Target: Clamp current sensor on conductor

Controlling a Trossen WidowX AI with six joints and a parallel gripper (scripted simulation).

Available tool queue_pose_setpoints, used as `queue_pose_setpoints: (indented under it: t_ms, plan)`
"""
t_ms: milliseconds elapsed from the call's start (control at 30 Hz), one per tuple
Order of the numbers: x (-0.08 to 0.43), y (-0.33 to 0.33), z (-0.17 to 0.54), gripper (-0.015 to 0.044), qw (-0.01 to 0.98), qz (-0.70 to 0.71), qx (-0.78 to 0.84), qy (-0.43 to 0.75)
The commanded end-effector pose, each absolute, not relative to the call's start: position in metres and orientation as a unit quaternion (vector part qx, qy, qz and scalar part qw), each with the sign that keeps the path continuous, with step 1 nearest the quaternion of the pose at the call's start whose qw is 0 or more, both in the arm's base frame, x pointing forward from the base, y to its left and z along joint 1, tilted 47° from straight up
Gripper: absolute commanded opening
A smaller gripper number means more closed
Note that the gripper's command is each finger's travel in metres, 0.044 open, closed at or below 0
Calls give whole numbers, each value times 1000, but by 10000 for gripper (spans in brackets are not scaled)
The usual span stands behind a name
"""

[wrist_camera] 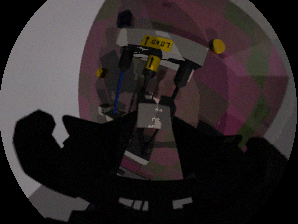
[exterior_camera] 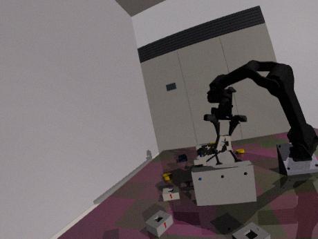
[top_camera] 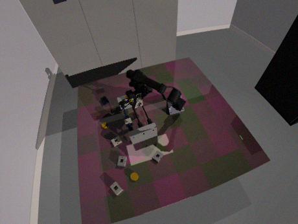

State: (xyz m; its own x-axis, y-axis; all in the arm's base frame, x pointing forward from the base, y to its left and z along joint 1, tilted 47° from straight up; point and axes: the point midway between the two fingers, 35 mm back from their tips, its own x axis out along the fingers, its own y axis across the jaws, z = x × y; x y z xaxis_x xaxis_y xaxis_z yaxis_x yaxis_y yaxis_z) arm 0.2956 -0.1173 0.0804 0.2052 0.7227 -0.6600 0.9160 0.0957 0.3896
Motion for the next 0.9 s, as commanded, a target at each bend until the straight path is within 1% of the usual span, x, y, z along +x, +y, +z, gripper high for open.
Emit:
queue_pose_setpoints:
  t_ms: [0,167,867]
  plan:
    - [309,-117,82,0,379,-143,684,607]
    - [323,-113,83,0,340,-172,707,596]
    - [331,-92,64,0,340,-173,707,595]
